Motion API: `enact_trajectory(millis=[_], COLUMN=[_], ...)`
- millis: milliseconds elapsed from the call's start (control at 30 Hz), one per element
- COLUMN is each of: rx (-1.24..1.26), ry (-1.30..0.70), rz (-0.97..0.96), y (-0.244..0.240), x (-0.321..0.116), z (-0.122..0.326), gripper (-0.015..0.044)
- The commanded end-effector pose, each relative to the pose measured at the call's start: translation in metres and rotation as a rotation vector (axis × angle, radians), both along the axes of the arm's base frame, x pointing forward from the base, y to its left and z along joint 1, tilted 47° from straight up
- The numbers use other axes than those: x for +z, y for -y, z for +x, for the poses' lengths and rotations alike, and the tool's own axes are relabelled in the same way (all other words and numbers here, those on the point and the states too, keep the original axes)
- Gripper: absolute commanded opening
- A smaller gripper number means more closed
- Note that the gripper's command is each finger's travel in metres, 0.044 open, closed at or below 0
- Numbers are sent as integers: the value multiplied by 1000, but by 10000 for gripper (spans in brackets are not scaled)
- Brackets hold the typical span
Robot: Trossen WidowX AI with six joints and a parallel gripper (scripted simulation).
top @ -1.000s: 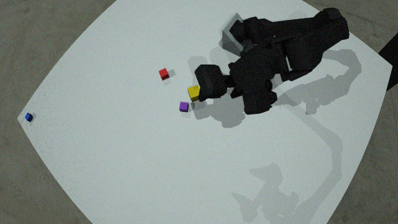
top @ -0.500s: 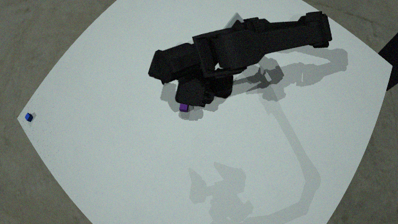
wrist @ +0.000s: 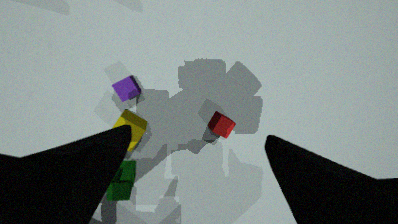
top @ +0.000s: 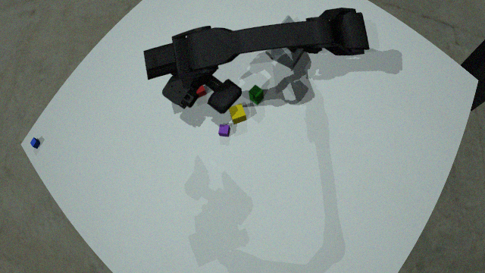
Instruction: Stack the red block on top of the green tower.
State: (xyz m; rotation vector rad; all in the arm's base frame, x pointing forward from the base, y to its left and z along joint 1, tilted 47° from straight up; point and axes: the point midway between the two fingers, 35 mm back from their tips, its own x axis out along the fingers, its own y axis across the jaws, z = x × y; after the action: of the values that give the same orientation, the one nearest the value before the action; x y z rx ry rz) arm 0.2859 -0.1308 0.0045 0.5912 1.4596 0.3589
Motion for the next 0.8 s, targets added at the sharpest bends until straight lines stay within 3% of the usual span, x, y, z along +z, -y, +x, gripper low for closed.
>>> enact_trajectory(millis=[0,333,767], rx=[-101,-295,-298], ry=[-103,-339,-342], rz=[68,214,217], y=[6,7,-8], x=[-28,-86,-101], z=[-11,-44,-38], gripper=[440,440,440])
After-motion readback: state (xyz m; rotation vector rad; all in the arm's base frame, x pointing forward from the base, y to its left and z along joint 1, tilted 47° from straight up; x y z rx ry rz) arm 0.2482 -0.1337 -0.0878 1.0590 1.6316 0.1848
